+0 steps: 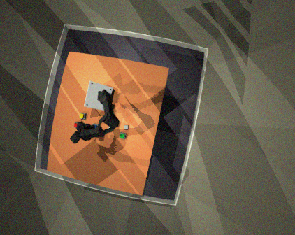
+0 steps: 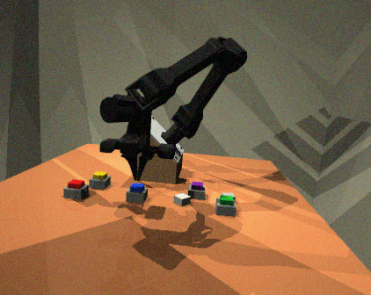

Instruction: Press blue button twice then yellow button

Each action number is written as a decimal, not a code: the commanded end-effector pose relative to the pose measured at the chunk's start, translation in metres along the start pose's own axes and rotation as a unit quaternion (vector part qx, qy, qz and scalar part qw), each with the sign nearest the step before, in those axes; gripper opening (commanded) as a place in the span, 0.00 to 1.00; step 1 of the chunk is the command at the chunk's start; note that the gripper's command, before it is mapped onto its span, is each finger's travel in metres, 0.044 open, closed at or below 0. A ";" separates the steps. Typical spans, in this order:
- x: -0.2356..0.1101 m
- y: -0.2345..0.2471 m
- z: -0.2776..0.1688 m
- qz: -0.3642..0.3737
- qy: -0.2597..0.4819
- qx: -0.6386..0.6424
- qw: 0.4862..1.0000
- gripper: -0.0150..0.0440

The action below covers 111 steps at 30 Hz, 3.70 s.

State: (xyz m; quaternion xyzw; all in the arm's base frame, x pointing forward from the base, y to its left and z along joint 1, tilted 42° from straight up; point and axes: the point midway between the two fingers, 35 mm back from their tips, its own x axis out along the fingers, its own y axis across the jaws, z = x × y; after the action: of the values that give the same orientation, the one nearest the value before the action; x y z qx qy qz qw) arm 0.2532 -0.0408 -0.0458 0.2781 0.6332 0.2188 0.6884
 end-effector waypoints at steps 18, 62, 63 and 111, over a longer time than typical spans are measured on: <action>0.023 0.002 -0.004 0.004 0.005 0.005 1.000 0.29; -0.076 -0.106 -0.052 -0.007 0.006 0.008 1.000 0.29; -0.075 -0.119 -0.061 -0.005 0.006 0.007 1.000 0.29; 0.023 -0.129 -0.071 -0.002 0.005 0.006 1.000 0.29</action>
State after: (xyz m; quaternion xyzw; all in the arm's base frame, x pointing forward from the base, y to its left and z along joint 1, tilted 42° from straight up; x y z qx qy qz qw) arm 0.1797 -0.1193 -0.1504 0.2735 0.6378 0.2147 0.6873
